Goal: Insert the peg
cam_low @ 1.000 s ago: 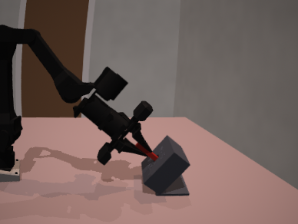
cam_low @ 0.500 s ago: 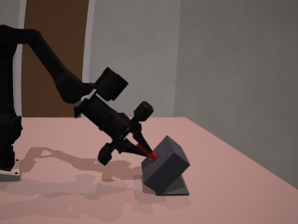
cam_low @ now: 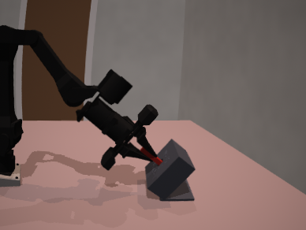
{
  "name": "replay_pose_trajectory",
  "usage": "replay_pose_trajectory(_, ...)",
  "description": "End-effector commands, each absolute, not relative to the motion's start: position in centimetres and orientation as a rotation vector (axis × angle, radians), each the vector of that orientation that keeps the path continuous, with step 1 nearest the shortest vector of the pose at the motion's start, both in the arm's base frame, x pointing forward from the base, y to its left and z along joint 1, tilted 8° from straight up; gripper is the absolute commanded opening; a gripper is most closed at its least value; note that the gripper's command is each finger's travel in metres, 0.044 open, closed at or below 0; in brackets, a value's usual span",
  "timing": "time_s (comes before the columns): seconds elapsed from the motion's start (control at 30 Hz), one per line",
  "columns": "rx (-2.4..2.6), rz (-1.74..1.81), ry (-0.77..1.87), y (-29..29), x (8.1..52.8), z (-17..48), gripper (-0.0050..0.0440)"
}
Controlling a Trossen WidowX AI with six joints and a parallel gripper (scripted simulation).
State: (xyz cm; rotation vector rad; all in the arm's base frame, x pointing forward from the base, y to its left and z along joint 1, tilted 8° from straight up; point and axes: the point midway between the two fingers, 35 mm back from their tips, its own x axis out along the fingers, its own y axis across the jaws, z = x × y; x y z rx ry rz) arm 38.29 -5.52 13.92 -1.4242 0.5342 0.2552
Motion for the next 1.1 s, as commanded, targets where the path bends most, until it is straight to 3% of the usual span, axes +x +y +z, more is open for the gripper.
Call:
replay_pose_trajectory(0.0, -1.432, 0.239, 0.513, -5.56, 38.6, 14.82, 0.0)
replay_pose_trajectory(1.07, -1.428, 0.239, 0.518, -5.6, 38.73, 14.57, 0.0)
